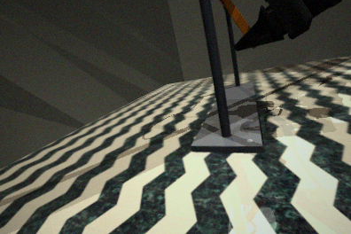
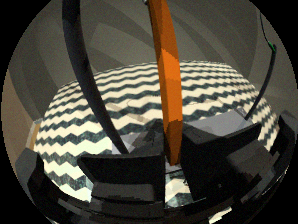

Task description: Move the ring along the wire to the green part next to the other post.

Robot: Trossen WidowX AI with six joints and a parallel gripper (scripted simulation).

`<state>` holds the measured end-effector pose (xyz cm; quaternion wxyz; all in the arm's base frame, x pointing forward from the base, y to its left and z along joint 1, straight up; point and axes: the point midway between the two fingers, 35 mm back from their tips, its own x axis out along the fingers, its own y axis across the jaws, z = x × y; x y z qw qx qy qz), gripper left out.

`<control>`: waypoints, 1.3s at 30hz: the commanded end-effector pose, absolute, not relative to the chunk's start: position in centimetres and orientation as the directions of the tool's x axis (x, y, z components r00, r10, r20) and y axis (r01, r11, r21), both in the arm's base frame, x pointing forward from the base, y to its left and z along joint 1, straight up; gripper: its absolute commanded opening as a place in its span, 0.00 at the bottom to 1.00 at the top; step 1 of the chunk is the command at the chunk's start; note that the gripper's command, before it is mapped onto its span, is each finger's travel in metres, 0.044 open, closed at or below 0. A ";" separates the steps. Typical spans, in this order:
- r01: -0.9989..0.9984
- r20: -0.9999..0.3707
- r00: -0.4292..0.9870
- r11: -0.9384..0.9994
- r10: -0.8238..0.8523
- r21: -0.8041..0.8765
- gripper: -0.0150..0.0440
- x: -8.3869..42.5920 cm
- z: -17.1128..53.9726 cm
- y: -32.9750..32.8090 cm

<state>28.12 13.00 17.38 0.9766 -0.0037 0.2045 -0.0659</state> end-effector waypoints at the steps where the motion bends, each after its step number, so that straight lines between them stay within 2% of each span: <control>1: 0.133 -0.397 0.908 0.991 -0.135 -0.033 0.00 28.2 17.4 13.5; 39: 0.133 -0.397 0.908 0.991 -0.135 -0.033 0.00 28.2 15.4 13.8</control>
